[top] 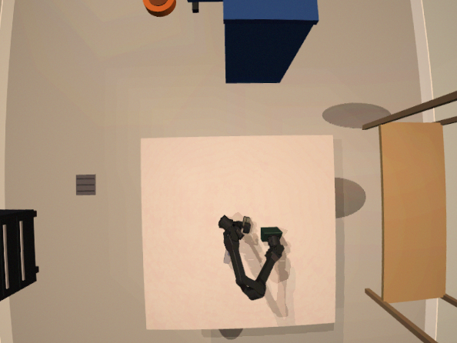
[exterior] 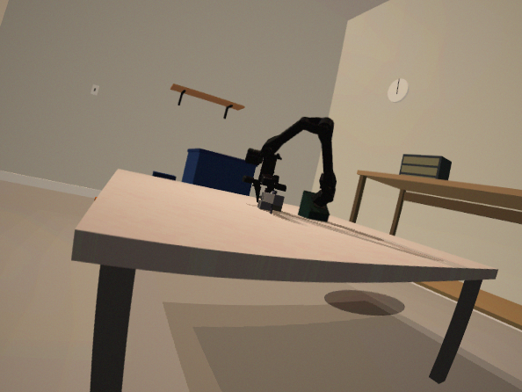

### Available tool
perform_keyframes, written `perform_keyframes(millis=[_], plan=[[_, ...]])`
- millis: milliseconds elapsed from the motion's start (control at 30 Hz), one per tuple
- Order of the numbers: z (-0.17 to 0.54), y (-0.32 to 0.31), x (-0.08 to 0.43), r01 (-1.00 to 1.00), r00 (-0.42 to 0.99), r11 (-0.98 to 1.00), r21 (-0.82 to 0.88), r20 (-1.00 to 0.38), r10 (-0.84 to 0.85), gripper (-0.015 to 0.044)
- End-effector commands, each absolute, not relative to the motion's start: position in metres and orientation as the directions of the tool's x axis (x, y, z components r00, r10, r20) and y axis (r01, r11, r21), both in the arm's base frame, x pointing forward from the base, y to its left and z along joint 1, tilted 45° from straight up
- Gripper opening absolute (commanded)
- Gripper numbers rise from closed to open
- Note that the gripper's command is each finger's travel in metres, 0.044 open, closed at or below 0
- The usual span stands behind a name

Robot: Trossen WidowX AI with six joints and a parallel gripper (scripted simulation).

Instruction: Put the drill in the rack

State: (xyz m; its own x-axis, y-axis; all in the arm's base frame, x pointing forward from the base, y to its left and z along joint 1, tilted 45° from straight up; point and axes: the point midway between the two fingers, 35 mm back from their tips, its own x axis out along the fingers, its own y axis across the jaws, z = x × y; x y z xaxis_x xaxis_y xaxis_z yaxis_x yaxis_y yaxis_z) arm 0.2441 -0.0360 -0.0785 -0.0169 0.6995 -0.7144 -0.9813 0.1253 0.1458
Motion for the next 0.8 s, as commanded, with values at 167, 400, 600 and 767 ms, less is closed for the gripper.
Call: perform_keyframes(millis=[167, 400, 600, 767], plan=[[-0.0777, -0.0347, 0.2442, -0.981, -0.018, 0.125, 0.146, -0.714, 0.7, 0.0315], [-0.0762, -0.0311, 0.2446, -0.982, -0.018, 0.123, 0.144, -0.716, 0.698, 0.044], [-0.0754, -0.0291, 0.2448, -0.982, -0.018, 0.123, 0.144, -0.716, 0.698, 0.044], [-0.0747, -0.0281, 0.2457, -0.982, -0.018, 0.123, 0.144, -0.716, 0.698, 0.044]])
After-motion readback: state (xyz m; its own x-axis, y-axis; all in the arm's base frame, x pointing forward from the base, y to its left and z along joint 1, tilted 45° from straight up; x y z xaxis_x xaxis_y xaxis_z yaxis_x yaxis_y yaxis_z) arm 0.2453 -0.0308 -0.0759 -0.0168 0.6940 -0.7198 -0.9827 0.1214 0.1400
